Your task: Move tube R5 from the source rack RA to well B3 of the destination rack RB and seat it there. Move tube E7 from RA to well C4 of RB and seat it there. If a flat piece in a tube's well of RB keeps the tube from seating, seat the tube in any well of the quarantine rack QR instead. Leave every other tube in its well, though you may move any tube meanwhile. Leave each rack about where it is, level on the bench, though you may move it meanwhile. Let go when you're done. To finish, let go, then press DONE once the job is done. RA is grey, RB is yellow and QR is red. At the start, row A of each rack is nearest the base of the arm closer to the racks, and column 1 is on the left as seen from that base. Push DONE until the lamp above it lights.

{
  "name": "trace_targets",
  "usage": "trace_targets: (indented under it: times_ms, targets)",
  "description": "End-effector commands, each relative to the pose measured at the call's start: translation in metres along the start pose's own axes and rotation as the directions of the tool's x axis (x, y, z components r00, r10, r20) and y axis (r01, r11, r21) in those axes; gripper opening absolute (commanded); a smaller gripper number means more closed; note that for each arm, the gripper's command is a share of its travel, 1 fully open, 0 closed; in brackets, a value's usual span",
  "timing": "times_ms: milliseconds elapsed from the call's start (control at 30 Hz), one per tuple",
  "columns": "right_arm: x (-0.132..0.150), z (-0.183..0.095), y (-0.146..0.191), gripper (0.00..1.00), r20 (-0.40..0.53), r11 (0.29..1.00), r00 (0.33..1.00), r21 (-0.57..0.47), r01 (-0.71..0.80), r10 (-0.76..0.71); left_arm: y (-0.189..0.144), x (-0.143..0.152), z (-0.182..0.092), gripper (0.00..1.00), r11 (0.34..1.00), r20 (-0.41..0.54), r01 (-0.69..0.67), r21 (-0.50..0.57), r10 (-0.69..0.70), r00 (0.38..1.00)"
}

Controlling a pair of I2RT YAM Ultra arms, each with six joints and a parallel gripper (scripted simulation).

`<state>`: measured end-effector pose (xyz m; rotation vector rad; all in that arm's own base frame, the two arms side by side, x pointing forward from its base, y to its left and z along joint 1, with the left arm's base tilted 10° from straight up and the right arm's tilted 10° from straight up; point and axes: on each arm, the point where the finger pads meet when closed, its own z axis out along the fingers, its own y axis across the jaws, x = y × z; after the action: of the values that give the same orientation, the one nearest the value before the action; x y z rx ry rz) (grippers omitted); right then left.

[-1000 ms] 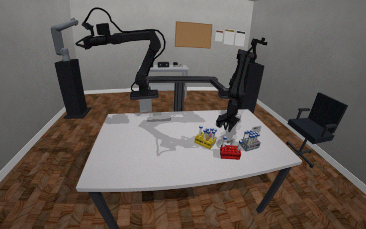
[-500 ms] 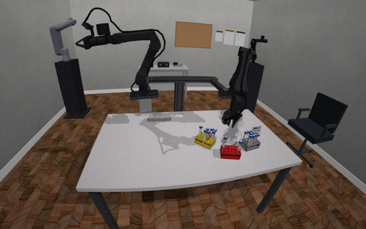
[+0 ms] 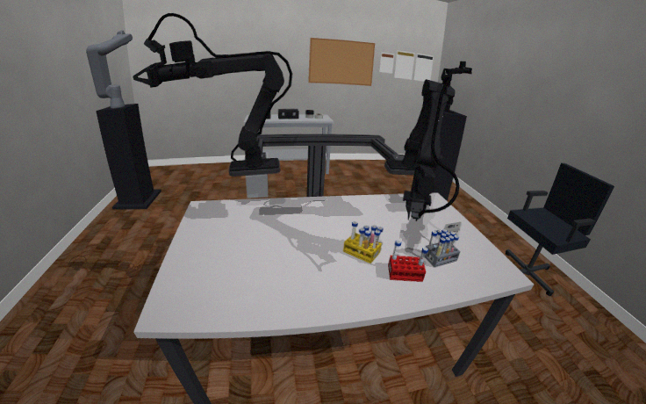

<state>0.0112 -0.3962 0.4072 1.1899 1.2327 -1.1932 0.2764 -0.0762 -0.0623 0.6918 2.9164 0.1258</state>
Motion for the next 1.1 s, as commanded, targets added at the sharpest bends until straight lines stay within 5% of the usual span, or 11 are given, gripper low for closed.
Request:
trace_targets:
  times_ms: [0, 467, 900, 1067]
  targets:
    - [-0.0247, -0.0120, -0.0084, 0.00, 0.050, 1.000, 0.999, 0.022, -0.009, 0.008, -0.0003, -0.0219, -0.0070, 0.30, 0.990, 0.064, 0.140, -0.006, -0.139, 0.988]
    - [-0.0247, -0.0120, -0.0084, 0.00, 0.050, 1.000, 0.999, 0.022, -0.009, 0.008, -0.0011, -0.0178, -0.0045, 0.30, 0.859, 0.044, 0.512, 0.011, -0.512, 0.858]
    - [-0.0247, -0.0120, -0.0084, 0.00, 0.050, 1.000, 0.999, 0.022, -0.009, 0.008, -0.0013, -0.0171, -0.0038, 0.30, 0.565, 0.032, 0.825, 0.025, -0.825, 0.564]
    - [-0.0247, -0.0120, -0.0084, 0.00, 0.050, 1.000, 0.999, 0.022, -0.009, 0.008, 0.0065, -0.0153, -0.0013, 0.30, 0.532, 0.016, 0.847, 0.009, -0.847, 0.532]
